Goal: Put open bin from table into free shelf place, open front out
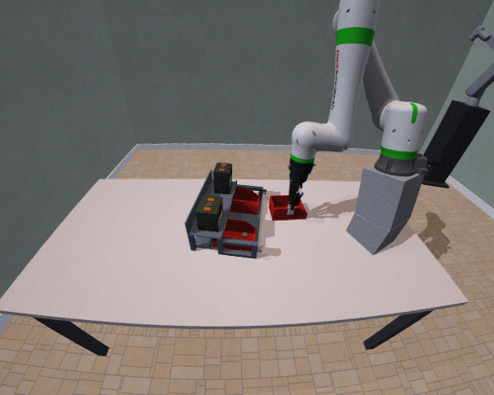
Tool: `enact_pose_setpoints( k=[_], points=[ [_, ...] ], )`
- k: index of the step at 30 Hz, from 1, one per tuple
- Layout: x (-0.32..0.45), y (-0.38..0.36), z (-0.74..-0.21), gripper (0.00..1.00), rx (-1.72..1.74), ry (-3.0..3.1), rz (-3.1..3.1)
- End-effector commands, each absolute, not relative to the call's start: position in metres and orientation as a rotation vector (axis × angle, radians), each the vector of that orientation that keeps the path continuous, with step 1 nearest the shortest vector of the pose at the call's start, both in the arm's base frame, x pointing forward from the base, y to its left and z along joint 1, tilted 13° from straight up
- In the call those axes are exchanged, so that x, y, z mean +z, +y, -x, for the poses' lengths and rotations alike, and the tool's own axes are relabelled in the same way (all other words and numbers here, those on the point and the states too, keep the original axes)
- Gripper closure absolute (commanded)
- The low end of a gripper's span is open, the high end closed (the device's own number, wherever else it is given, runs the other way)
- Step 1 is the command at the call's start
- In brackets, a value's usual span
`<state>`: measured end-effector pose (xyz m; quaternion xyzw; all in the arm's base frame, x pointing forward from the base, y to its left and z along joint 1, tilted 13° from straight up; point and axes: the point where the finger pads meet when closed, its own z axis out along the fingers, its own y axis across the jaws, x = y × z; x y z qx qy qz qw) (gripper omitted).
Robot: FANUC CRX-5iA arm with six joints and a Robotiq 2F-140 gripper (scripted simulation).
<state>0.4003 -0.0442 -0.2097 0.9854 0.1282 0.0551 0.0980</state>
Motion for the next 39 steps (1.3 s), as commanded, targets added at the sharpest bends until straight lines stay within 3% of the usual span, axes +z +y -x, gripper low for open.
enact_pose_setpoints(
  k=[1, 39],
  points=[
    [-0.21, -0.044, -0.4, 1.0, 0.163, 0.38, -2.916],
    [-0.18, -0.039, -0.396, 1.0, 0.163, 0.379, -2.916]
  ],
)
